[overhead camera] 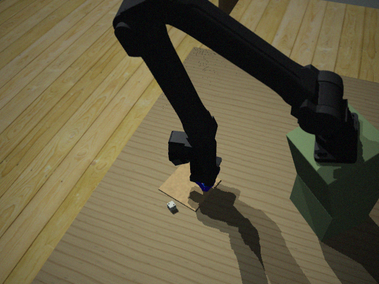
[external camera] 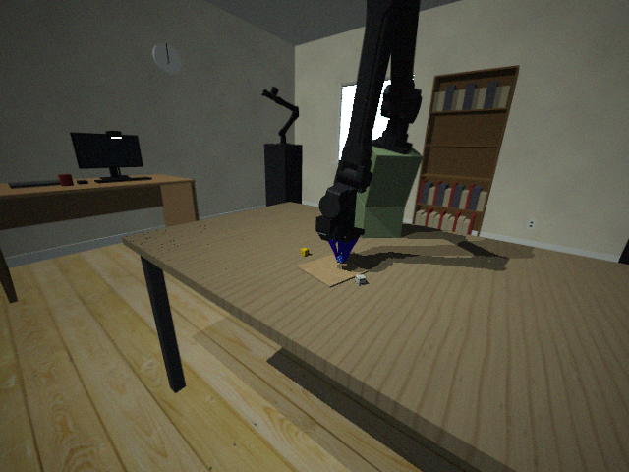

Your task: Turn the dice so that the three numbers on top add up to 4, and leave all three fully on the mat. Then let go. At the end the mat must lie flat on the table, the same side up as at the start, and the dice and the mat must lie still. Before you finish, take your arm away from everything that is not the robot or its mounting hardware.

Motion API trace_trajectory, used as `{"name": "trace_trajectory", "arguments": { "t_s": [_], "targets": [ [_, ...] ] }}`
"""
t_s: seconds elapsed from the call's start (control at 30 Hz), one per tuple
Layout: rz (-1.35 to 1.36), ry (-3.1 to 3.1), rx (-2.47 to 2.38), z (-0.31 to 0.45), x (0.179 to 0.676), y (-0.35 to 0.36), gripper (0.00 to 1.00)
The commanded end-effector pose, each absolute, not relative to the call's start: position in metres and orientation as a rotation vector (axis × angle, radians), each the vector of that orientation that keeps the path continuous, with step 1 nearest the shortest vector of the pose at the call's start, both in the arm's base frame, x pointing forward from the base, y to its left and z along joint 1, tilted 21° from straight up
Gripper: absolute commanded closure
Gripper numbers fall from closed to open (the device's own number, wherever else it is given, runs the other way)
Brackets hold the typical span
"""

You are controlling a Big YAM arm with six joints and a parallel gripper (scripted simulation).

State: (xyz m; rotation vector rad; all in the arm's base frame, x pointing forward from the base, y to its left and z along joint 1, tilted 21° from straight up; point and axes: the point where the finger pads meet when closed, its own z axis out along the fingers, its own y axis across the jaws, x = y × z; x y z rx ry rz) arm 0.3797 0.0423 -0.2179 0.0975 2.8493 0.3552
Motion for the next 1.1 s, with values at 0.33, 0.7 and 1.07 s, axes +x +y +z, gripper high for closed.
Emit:
{"name": "trace_trajectory", "arguments": {
  "t_s": [0.33, 0.7, 1.07],
  "targets": [
    [0.353, 2.827, 0.102, -0.2165, 0.3869, 0.0460, 0.85],
    [0.354, 2.827, 0.103, -0.2165, 0.3869, 0.0459, 0.85],
    [0.354, 2.827, 0.103, -0.2165, 0.3869, 0.0459, 0.85]
  ]
}}
